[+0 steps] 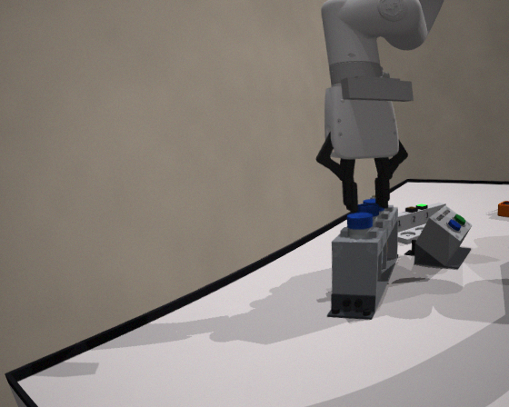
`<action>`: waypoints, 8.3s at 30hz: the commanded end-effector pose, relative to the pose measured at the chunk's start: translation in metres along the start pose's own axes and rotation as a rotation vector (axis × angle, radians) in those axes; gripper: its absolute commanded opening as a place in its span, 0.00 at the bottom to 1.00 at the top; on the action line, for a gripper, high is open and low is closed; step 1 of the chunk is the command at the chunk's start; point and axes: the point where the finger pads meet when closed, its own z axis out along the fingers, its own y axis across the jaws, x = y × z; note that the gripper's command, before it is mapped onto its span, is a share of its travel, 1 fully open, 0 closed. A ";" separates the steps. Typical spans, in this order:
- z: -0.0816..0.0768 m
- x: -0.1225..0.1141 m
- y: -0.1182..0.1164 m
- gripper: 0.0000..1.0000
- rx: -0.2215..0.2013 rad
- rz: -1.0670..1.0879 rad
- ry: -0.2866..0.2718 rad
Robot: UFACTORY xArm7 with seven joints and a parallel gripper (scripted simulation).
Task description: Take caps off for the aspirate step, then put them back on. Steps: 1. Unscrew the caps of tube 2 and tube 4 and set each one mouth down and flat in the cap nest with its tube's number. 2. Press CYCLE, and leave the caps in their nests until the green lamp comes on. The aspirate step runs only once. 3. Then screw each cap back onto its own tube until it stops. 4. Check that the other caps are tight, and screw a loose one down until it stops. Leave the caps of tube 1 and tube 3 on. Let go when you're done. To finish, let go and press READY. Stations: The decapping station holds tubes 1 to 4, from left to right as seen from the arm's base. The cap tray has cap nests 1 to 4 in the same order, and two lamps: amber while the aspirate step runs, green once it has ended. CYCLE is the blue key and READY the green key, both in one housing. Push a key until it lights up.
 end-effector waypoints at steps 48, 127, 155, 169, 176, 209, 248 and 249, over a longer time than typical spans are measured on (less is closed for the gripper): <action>0.006 -0.001 0.002 0.00 -0.005 0.296 -0.001; 0.006 -0.001 0.002 0.00 -0.005 0.196 -0.001; 0.007 -0.001 0.002 0.00 -0.005 0.863 0.001; 0.007 -0.001 0.002 0.46 -0.005 0.982 0.001; 0.007 -0.001 0.002 0.46 -0.005 0.982 0.001; 0.006 -0.001 0.002 0.46 -0.004 -0.178 -0.002; 0.007 -0.001 0.002 0.00 -0.005 0.654 0.000; 0.007 -0.001 0.002 0.00 -0.005 0.704 0.000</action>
